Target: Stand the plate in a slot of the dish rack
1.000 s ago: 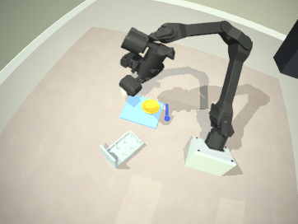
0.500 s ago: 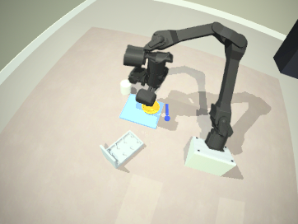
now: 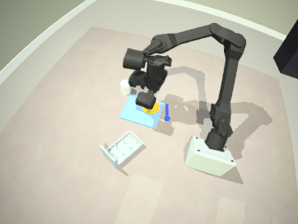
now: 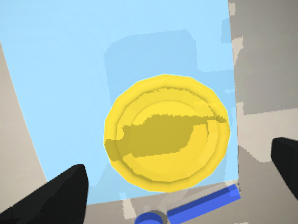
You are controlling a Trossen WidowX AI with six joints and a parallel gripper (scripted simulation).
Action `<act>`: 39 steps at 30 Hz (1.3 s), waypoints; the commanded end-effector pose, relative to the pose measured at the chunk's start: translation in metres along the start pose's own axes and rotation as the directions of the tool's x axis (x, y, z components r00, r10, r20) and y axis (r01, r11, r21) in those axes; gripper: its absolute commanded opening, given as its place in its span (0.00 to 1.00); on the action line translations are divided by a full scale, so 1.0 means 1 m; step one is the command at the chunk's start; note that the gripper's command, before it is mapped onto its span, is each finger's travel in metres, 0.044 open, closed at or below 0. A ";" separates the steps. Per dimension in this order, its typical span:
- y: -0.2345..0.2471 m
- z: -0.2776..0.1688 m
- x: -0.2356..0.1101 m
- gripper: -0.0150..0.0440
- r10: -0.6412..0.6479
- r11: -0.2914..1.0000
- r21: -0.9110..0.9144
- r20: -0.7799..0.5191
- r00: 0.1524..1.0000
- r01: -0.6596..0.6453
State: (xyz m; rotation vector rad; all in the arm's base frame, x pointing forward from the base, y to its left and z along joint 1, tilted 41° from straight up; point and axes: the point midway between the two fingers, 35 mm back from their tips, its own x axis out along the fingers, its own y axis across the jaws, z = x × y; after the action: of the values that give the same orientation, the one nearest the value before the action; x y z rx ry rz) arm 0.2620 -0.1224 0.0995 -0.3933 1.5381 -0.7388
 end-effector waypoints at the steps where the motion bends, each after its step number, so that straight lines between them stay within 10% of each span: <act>1: 0.002 -0.002 0.009 0.93 0.002 1.000 -0.009 -0.009 1.000 -0.002; 39: 0.002 -0.005 0.045 0.86 -0.001 1.000 -0.009 -0.009 1.000 0.001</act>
State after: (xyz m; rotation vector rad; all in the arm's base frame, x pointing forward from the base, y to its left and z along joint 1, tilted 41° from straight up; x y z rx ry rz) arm 0.2525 -0.1489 0.0647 -0.3907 1.5469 -0.7359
